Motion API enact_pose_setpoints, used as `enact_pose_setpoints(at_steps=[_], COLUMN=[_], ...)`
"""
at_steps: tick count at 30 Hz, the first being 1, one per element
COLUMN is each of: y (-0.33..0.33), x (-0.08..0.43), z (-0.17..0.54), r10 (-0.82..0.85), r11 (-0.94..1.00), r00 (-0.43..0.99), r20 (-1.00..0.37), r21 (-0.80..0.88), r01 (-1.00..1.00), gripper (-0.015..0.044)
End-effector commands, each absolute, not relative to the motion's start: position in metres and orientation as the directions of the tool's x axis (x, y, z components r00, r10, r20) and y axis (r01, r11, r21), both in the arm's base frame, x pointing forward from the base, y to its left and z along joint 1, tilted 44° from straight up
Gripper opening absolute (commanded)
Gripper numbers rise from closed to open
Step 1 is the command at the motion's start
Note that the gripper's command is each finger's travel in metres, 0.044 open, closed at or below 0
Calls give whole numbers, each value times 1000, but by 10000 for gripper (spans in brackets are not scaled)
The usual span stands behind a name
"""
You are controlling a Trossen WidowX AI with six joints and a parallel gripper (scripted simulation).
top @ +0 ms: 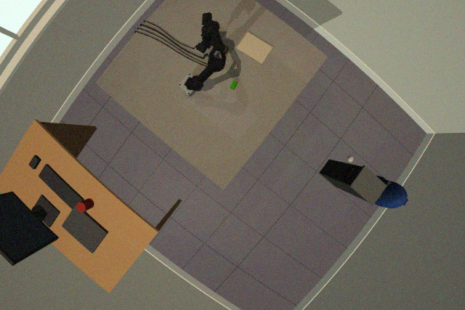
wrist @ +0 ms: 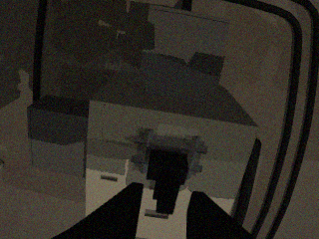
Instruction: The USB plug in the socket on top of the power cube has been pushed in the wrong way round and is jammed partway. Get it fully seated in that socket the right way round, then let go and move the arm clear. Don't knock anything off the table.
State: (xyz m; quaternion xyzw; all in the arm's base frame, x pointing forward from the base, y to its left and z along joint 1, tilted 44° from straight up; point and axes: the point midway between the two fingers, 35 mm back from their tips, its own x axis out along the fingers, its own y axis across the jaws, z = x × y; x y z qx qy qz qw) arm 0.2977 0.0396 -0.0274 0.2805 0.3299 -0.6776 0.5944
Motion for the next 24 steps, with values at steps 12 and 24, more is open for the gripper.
enact_pose_setpoints(at_steps=[12, 24], y=[40, 47], x=[298, 299], z=[-27, -19], r10=[-621, -620], r11=[-75, -76], r00=[-136, -136], r20=[-772, -772], r21=[-114, -114], r01=[991, 991], gripper=[95, 95])
